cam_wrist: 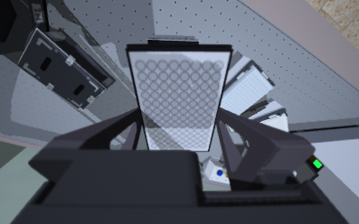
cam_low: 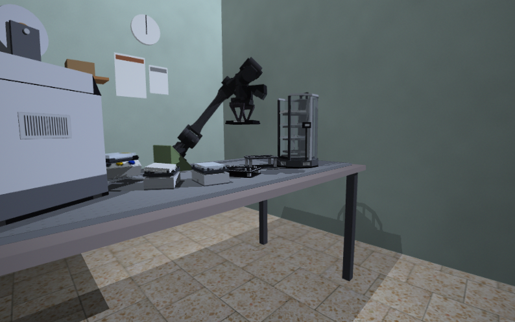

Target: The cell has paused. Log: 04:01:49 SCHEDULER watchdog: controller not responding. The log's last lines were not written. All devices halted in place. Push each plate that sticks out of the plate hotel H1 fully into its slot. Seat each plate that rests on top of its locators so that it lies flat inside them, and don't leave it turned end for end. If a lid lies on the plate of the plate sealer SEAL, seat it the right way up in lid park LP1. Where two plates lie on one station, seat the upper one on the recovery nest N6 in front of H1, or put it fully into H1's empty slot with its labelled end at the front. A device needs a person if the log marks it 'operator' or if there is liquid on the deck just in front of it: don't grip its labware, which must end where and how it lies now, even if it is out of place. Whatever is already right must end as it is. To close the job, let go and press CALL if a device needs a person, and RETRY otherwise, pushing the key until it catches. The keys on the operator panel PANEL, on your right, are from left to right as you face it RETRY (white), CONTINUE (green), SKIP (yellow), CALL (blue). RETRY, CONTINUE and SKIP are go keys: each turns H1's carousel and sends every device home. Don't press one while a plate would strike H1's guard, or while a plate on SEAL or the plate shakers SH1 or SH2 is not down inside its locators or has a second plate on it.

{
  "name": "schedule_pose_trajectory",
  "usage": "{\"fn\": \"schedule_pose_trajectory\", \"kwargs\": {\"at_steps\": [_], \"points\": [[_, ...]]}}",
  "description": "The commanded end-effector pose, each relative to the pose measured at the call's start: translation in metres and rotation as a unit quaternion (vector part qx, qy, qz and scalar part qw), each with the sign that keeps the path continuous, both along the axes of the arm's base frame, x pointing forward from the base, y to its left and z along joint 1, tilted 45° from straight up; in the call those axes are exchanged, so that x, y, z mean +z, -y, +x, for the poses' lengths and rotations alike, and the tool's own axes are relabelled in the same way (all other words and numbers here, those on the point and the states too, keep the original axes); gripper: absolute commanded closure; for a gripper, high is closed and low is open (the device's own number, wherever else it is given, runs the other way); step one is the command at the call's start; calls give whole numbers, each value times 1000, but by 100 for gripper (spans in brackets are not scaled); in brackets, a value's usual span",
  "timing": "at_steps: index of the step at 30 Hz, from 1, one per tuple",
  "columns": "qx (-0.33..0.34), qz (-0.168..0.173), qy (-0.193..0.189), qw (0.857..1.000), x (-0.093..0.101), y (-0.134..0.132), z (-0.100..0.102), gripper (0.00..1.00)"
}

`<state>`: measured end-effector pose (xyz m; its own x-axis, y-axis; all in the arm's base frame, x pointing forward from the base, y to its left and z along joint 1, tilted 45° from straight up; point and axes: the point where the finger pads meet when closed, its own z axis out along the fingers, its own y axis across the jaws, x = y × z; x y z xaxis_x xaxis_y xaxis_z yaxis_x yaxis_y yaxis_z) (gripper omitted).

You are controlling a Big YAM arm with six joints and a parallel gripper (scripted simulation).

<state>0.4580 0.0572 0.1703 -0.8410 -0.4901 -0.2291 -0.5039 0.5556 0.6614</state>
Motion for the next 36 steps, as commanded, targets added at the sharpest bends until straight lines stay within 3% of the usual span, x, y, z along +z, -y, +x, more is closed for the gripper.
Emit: {"fn": "schedule_pose_trajectory", "kwargs": {"at_steps": [1, 36], "points": [[46, 11, 32, 998, 10, -15, -7, 20], [38, 9, 27, 999, 79, -76, -50, 20]]}}
